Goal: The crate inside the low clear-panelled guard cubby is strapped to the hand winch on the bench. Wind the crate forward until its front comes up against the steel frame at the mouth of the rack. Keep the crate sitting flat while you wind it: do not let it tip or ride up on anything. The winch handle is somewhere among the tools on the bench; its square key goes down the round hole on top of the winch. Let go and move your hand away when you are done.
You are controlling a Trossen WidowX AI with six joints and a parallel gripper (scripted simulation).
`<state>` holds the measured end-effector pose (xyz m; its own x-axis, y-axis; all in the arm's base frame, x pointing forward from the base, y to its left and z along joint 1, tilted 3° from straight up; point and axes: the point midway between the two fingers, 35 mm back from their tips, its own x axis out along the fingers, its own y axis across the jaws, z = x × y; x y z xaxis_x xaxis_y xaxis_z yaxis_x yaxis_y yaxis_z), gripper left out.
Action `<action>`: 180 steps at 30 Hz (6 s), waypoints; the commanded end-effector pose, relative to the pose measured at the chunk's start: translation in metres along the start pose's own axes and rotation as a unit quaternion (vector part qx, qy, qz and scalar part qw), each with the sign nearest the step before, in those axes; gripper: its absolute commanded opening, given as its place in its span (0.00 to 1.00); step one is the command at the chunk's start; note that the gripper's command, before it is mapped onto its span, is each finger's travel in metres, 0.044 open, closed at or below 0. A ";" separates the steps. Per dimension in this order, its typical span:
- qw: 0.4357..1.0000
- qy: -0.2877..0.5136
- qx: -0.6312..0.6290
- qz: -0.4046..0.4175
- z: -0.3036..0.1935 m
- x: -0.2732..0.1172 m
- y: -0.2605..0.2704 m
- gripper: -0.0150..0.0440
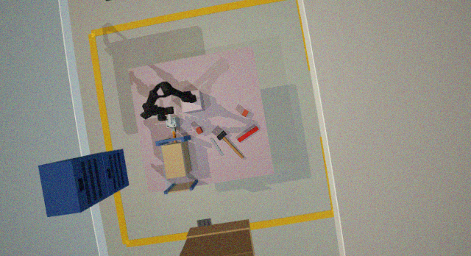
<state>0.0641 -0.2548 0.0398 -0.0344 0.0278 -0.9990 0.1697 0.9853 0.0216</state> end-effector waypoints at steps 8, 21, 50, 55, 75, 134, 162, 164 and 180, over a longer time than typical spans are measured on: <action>1.000 0.002 0.002 -0.021 0.003 -0.002 -0.026 0.25; 1.000 0.002 0.002 -0.022 0.015 -0.003 -0.050 0.25; 1.000 0.001 0.002 -0.023 0.040 -0.005 -0.077 0.25; 1.000 0.000 0.002 -0.023 0.045 -0.005 -0.080 0.25; 1.000 -0.001 0.002 -0.023 0.067 -0.006 -0.091 0.25; 1.000 -0.004 0.002 -0.023 0.140 -0.007 -0.088 0.25; 1.000 -0.005 0.002 -0.022 0.169 -0.006 -0.068 0.25; 1.000 -0.005 0.002 -0.022 0.171 -0.006 -0.066 0.25; 1.000 -0.005 0.002 -0.022 0.183 -0.005 -0.051 0.25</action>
<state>0.2194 -0.3512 0.0379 -0.0577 -0.0452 -0.9973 0.1933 0.9796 -0.0556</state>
